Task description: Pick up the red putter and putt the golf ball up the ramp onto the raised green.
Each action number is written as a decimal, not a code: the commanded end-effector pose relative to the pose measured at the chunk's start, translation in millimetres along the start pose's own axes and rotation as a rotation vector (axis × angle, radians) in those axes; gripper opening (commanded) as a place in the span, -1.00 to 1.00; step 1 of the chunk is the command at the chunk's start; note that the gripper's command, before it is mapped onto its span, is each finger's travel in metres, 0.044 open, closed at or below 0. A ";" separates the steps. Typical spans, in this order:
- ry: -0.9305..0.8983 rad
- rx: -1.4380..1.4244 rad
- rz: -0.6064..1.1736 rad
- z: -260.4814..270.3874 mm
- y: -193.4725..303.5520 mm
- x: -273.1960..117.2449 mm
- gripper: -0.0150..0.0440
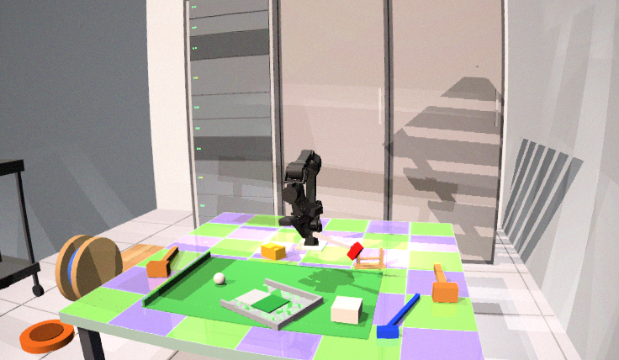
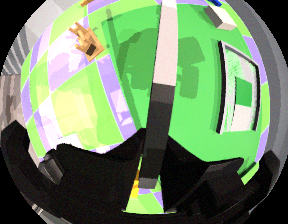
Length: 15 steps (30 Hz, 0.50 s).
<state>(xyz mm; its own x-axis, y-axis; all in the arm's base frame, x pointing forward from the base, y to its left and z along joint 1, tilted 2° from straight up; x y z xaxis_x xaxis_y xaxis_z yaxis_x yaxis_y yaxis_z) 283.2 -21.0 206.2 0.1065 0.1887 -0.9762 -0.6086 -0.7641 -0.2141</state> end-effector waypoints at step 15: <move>0.090 0.698 0.064 -58.8 82.4 -24.9 -0.49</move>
<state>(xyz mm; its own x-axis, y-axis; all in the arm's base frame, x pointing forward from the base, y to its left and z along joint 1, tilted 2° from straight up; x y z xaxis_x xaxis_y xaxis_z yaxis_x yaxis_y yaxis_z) 279.7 -106.3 209.5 0.1041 0.1003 -0.9895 -0.9415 -0.3106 -0.1305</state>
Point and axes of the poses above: the point midway between the two fingers, 35 mm back from their tips, its own x axis out along the fingers, its own z axis across the jaws, y = z × x, the point moved 4 cm from there along -x, back along the fingers
